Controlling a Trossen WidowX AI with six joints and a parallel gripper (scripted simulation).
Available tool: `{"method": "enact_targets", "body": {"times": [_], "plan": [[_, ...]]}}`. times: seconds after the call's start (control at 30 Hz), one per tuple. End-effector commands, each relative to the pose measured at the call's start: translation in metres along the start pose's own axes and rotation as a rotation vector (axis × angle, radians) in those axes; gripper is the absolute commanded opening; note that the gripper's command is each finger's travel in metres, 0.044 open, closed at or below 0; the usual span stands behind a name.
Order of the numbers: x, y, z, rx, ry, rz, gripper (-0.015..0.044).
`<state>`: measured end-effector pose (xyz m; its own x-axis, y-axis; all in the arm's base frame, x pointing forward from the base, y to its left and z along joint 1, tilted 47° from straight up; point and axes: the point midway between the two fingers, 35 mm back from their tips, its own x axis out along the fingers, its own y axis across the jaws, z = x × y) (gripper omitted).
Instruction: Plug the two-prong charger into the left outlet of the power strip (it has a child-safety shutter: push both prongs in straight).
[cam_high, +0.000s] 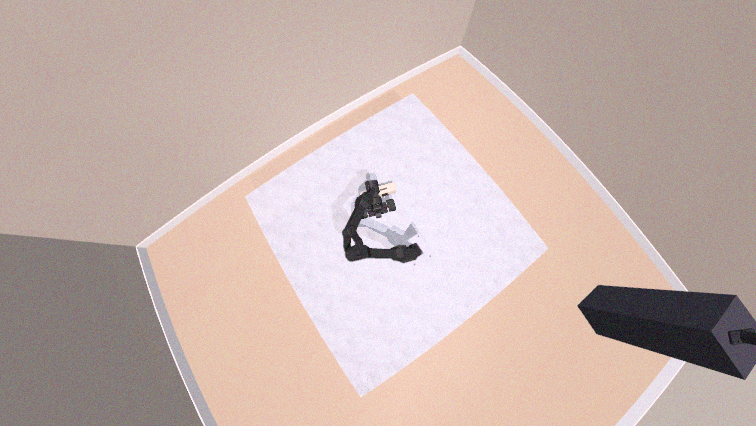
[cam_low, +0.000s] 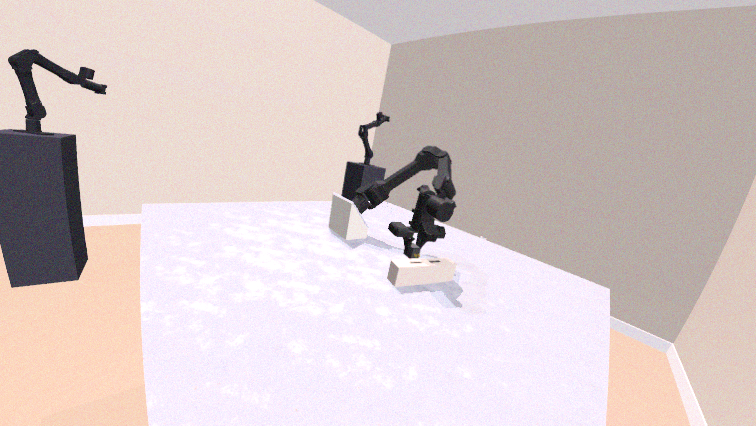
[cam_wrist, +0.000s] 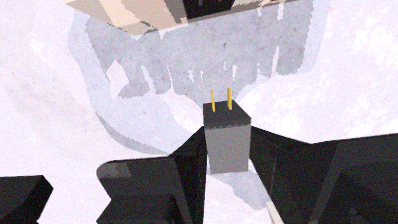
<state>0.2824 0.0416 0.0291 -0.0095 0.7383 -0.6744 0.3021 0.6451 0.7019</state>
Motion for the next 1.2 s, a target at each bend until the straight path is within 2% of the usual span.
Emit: {"method": "enact_targets", "body": {"times": [0.0,1.17], "plan": [[-0.001,0.002,0.007,-0.013,-0.008,0.004,0.0000],[0.004,0.000,0.045,-0.035,-0.009,0.002,0.0000]]}}
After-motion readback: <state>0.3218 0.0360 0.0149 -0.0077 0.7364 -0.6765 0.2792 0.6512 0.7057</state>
